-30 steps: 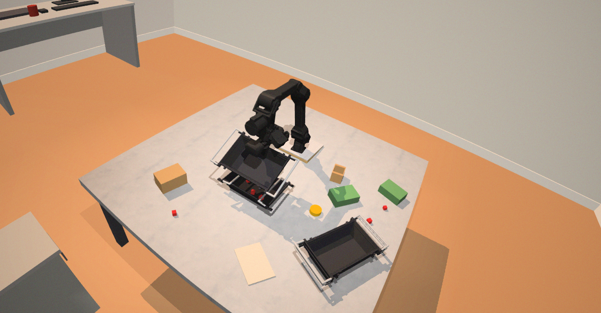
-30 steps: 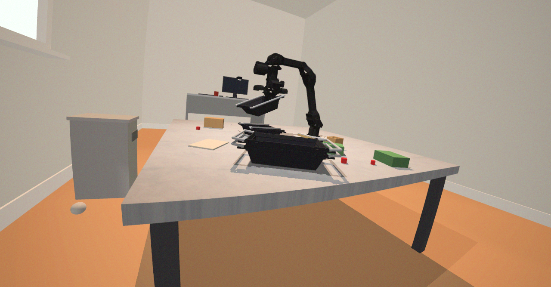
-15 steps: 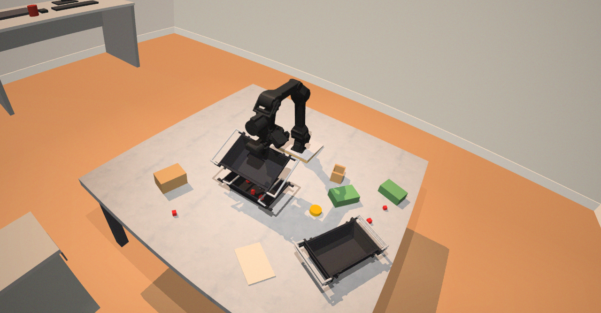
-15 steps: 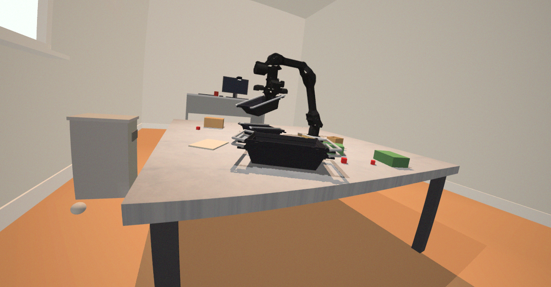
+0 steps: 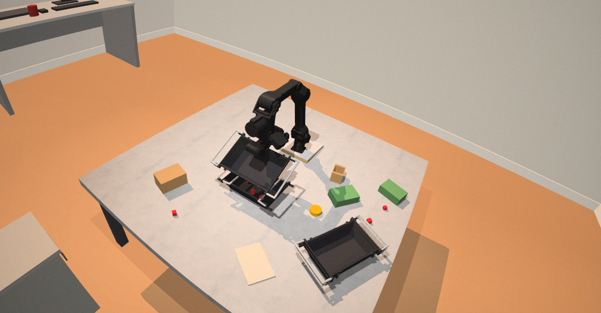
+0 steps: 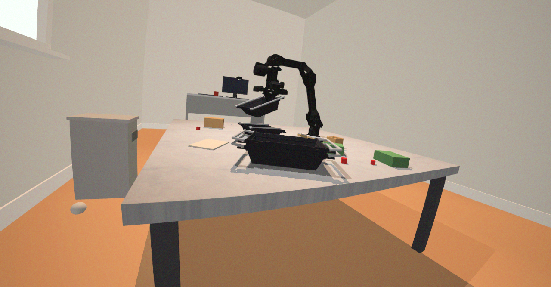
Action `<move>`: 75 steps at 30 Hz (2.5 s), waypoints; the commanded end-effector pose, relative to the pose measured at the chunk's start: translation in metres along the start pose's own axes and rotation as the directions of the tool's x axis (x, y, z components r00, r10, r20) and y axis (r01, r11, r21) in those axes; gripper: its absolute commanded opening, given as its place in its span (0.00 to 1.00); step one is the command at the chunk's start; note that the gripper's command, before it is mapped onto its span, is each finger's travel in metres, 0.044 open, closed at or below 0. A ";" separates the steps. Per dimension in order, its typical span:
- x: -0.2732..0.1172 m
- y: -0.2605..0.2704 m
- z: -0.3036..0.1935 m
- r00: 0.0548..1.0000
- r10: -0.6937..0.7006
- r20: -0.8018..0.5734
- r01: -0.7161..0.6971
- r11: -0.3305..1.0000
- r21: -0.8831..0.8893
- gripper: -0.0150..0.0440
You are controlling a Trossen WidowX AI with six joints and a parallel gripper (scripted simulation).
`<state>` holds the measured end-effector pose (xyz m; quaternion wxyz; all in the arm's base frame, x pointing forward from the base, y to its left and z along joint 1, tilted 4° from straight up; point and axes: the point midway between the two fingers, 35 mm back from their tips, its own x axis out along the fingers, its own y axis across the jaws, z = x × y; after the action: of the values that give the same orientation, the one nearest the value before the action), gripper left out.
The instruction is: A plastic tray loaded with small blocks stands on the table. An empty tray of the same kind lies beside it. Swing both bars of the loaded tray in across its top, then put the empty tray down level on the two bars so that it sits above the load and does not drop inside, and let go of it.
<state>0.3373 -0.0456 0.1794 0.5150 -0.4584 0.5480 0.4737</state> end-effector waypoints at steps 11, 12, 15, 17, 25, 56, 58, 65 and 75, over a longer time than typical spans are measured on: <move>0.014 -0.003 0.000 1.000 -0.015 0.000 0.015 1.000 -0.002 0.25; 0.015 -0.003 0.000 1.000 -0.014 0.000 0.014 1.000 -0.002 0.25; 0.019 -0.003 0.000 1.000 -0.014 0.000 0.014 1.000 -0.002 0.25; 0.022 -0.003 0.000 1.000 -0.014 0.000 0.014 1.000 -0.002 0.25; 0.032 -0.003 0.000 1.000 -0.012 0.000 0.012 1.000 -0.002 0.25; 0.058 0.009 0.000 1.000 -0.009 0.000 0.009 1.000 -0.002 0.25; 0.059 0.010 0.000 1.000 -0.009 0.000 0.009 1.000 -0.002 0.25; 0.064 0.013 0.000 1.000 -0.008 0.000 0.008 1.000 -0.002 0.25; 0.069 0.016 0.000 1.000 -0.008 0.000 0.008 1.000 -0.002 0.25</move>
<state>0.3229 -0.0449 0.1171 0.5222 -0.4655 0.5421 0.4656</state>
